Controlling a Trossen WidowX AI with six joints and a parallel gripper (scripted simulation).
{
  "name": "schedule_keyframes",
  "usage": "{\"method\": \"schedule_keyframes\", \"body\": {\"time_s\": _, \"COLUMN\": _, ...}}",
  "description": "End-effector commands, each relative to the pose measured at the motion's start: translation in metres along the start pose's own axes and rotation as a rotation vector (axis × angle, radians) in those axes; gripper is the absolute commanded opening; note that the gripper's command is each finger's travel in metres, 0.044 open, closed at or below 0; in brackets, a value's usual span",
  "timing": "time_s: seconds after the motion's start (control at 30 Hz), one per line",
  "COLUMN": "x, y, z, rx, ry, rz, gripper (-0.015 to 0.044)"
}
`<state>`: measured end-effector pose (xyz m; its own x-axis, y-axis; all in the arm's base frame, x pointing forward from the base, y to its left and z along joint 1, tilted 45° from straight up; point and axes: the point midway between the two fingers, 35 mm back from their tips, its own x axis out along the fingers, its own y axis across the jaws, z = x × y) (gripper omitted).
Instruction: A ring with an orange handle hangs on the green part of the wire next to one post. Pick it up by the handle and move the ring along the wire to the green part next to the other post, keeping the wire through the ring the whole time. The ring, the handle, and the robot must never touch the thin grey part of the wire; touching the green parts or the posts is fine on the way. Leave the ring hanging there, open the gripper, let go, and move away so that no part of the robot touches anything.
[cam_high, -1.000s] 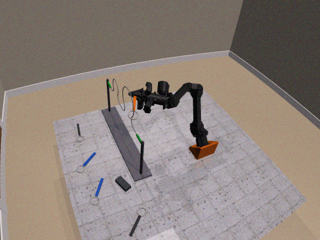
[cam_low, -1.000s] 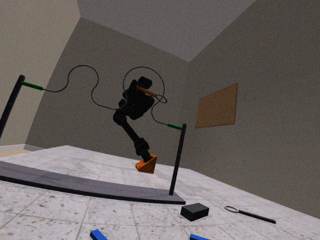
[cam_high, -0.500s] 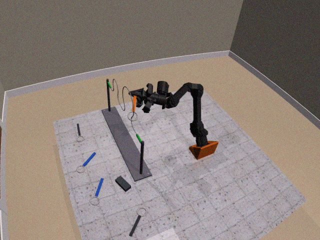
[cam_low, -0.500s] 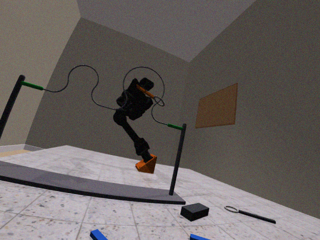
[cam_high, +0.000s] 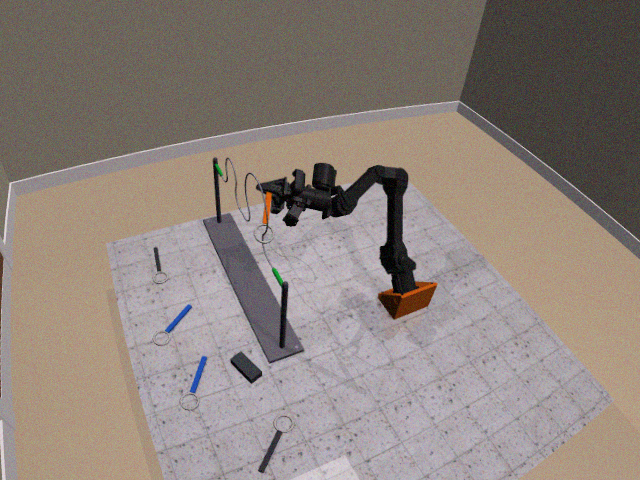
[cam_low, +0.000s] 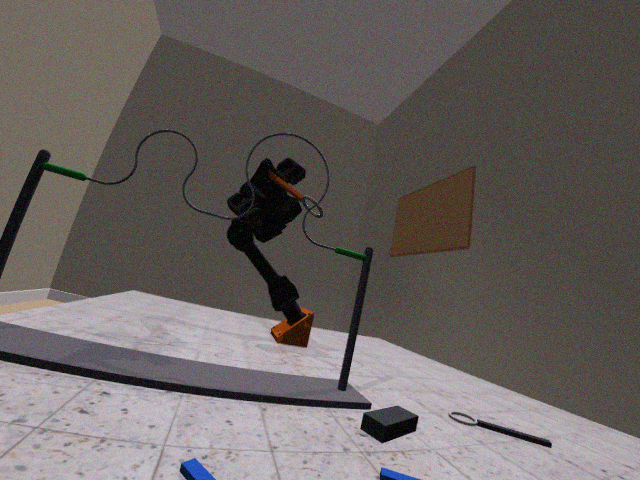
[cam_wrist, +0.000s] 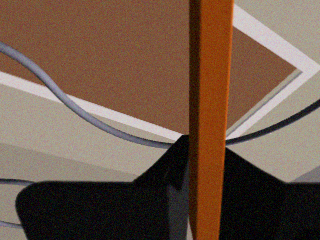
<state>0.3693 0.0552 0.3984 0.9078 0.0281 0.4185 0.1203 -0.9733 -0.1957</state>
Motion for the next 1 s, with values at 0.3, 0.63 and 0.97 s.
{"method": "schedule_keyframes", "body": {"time_s": 0.3, "x": -0.005, "y": 0.026, "z": 0.001, "rx": 0.12, "ry": 0.025, "rz": 0.046, "gripper": -0.015}}
{"method": "schedule_keyframes", "body": {"time_s": 0.63, "x": -0.021, "y": 0.055, "z": 0.008, "rx": 0.287, "ry": 0.123, "rz": 0.138, "gripper": -0.015}}
{"method": "schedule_keyframes", "body": {"time_s": 0.97, "x": -0.032, "y": 0.086, "z": 0.023, "rx": 0.503, "ry": 0.15, "rz": 0.245, "gripper": -0.015}}
